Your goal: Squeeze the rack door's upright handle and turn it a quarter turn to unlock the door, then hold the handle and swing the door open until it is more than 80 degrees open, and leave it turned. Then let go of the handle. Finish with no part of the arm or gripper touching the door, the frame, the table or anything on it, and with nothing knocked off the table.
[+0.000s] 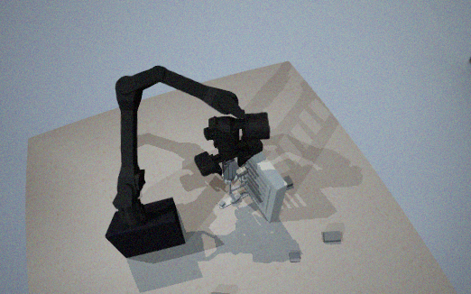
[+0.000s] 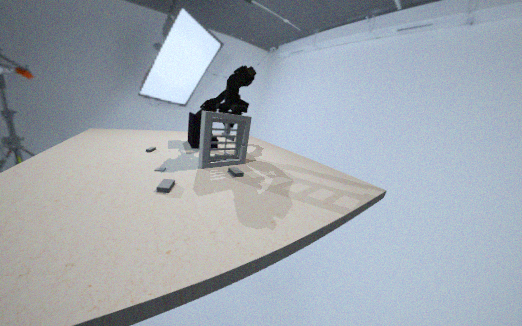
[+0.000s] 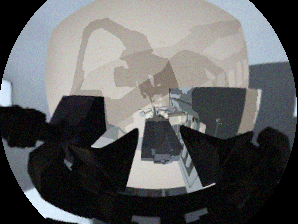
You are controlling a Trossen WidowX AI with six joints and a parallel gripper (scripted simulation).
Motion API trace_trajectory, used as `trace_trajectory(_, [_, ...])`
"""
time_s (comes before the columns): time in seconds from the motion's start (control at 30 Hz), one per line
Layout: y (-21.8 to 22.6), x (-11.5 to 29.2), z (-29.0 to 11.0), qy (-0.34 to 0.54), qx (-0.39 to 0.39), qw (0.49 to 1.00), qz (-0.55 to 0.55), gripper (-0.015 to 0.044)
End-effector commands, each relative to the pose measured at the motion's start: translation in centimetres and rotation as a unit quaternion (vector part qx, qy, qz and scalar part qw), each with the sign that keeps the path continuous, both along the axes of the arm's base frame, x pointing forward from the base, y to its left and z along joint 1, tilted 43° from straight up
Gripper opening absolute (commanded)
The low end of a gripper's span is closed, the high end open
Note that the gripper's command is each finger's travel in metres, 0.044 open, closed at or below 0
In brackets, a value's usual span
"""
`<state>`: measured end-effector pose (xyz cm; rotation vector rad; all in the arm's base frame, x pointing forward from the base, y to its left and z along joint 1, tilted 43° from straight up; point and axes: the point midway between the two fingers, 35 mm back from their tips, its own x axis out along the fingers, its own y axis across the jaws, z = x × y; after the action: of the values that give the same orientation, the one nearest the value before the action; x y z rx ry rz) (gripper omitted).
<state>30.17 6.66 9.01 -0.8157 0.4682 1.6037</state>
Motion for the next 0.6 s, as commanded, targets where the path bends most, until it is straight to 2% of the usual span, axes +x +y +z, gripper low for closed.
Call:
trace_trajectory(0.0, [-0.02, -0.07, -0.14, 0.078, -0.008, 0.994, -0.08, 0.0298])
trace_trajectory(0.27, [-0.02, -0.07, -0.14, 0.21, -0.016, 0.952, -0.221, 0.0298])
trace_trajectory(0.57, [-0.02, -0.07, -0.14, 0.348, -0.024, 0.861, -0.369, 0.0298])
